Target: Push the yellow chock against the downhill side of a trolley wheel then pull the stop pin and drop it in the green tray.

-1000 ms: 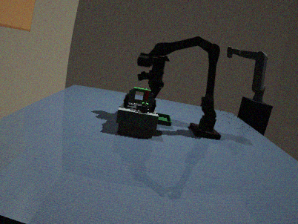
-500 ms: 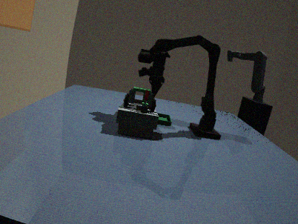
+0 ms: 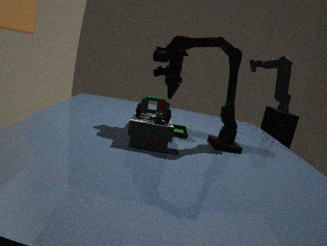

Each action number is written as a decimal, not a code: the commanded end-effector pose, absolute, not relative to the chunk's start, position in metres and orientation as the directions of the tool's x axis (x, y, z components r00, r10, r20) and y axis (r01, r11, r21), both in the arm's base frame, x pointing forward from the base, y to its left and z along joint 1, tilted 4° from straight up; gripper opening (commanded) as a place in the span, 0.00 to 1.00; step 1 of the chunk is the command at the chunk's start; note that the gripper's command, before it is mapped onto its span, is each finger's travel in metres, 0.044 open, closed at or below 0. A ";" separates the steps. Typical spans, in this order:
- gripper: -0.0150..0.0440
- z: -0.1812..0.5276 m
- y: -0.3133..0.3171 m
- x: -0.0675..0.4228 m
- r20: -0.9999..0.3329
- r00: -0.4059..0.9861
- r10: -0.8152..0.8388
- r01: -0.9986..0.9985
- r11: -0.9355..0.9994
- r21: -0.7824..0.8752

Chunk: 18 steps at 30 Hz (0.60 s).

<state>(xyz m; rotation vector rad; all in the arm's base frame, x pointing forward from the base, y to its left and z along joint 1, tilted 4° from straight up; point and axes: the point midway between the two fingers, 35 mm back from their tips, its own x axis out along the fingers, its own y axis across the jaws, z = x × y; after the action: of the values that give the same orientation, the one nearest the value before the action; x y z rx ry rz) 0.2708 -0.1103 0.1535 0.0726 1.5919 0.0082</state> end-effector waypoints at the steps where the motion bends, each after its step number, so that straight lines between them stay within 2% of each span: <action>1: 0.71 0.154 -0.110 0.271 -0.999 -0.018 0.051 0.047 0.998 0.050; 4: 0.58 0.158 -0.110 0.273 -0.999 0.001 0.049 0.132 0.990 0.049; 18: 0.58 0.174 -0.067 0.298 -0.994 0.047 0.097 0.585 0.804 0.106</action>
<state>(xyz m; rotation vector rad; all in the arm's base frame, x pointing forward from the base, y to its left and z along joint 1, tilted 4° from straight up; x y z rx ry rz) 0.2915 -0.0831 0.1715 0.4662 1.5078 -0.3330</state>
